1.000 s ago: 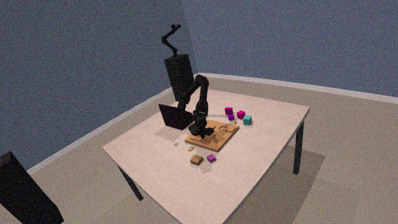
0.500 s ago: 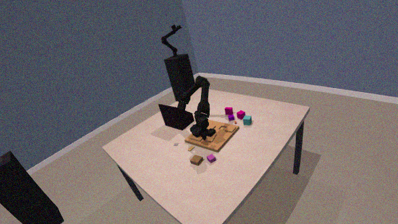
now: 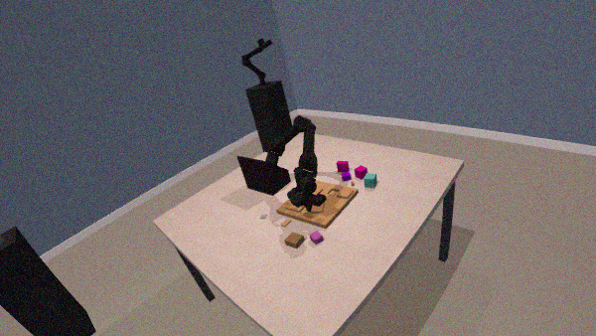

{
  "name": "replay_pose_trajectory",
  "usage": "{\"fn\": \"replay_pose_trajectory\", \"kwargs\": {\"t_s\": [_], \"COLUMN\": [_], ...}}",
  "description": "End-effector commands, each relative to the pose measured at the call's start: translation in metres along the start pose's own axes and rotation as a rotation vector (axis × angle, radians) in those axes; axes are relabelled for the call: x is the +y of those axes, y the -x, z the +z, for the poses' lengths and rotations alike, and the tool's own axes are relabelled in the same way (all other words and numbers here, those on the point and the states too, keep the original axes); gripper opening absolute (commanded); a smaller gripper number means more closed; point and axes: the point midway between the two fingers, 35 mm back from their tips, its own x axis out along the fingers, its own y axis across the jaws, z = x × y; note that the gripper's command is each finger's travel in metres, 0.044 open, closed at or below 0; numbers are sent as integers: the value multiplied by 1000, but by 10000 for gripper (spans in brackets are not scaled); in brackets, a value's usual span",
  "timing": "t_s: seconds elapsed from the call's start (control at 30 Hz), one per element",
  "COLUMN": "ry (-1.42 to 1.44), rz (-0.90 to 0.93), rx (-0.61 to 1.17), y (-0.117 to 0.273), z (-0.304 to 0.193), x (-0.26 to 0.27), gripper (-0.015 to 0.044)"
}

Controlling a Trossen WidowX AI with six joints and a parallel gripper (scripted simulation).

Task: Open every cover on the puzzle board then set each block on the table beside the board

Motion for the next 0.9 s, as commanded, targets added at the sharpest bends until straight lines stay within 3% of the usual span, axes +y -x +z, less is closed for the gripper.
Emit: {"fn": "replay_pose_trajectory", "kwargs": {"t_s": [0.0, 0.87], "ry": [-2, -1], "rz": [5, 6], "rx": [3, 3], "y": [1, 1], "z": [0, -8], "x": [5, 33], "gripper": [0, 0]}}
